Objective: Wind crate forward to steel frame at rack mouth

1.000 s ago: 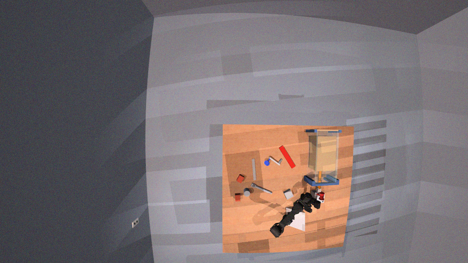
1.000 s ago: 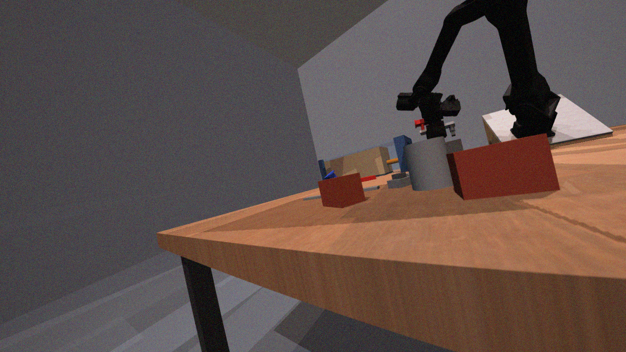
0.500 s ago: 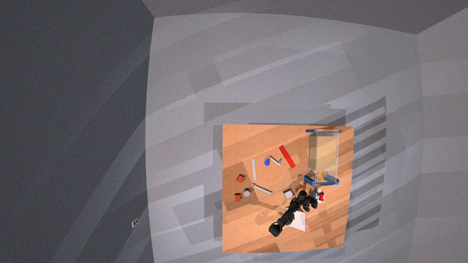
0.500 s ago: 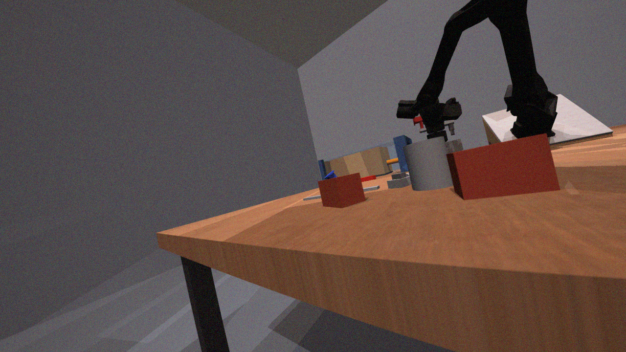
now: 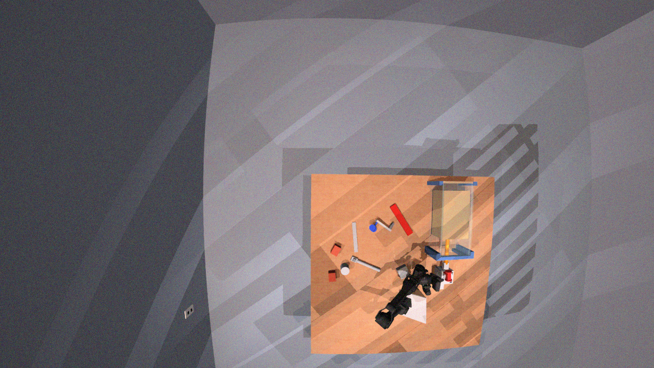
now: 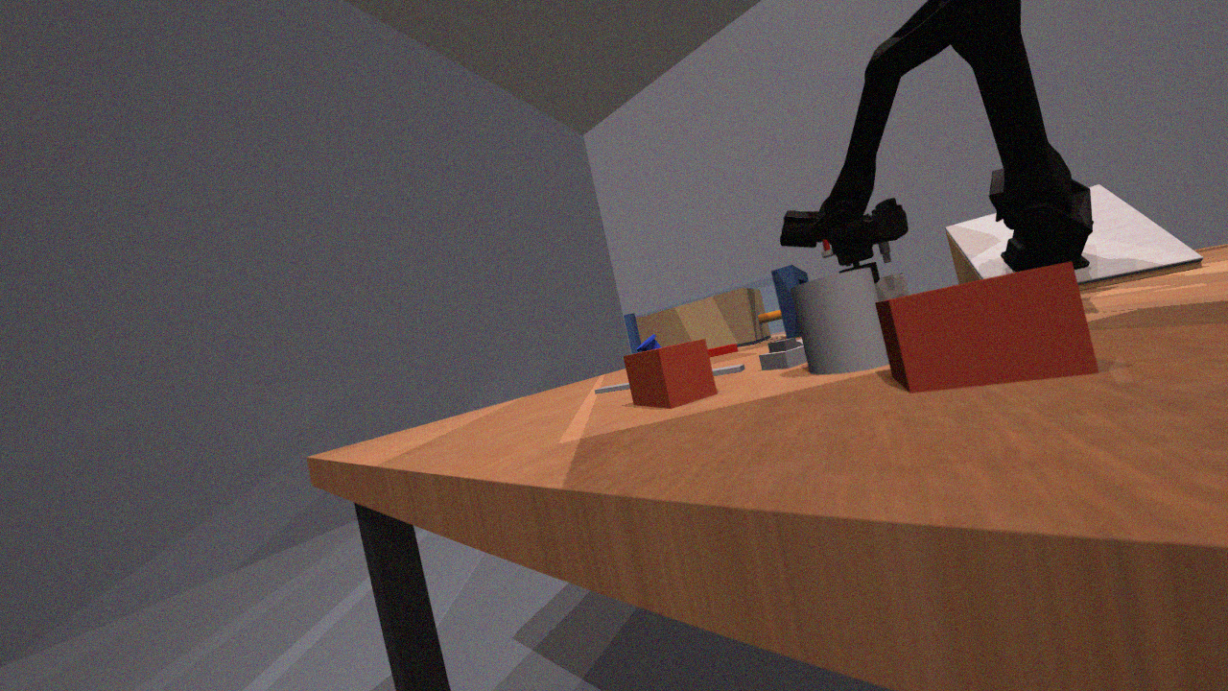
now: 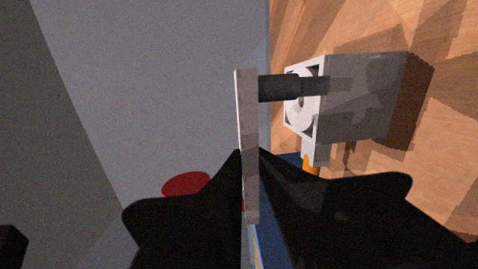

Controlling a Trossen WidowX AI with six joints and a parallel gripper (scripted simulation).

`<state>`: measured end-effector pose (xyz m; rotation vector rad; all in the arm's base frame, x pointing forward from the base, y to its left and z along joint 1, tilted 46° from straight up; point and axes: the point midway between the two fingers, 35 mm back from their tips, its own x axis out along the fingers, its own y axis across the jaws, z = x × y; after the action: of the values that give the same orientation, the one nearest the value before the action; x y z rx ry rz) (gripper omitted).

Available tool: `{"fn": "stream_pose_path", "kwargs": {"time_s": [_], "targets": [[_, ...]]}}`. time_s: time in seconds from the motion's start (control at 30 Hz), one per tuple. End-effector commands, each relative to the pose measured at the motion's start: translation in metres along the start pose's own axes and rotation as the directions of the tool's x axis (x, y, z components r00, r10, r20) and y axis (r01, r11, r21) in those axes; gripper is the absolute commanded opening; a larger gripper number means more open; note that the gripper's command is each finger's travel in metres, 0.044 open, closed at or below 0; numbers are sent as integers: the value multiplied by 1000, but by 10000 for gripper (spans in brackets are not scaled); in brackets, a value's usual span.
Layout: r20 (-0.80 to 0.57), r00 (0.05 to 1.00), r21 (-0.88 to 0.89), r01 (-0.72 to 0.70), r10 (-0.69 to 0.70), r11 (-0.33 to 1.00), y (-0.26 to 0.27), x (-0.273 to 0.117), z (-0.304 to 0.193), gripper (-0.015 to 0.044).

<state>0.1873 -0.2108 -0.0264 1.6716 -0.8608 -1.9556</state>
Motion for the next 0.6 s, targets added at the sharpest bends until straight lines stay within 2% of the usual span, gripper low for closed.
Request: {"fn": "stream_pose_path", "kwargs": {"time_s": [0.0,0.17,0.57], "targets": [[7,1000,3,-18,18,1000,1,1,1,0],[2,1000,-2,-3,3,1000,0,3,-1,0],[3,1000,-11,-1,1,1000,11,53,-20,0]]}}
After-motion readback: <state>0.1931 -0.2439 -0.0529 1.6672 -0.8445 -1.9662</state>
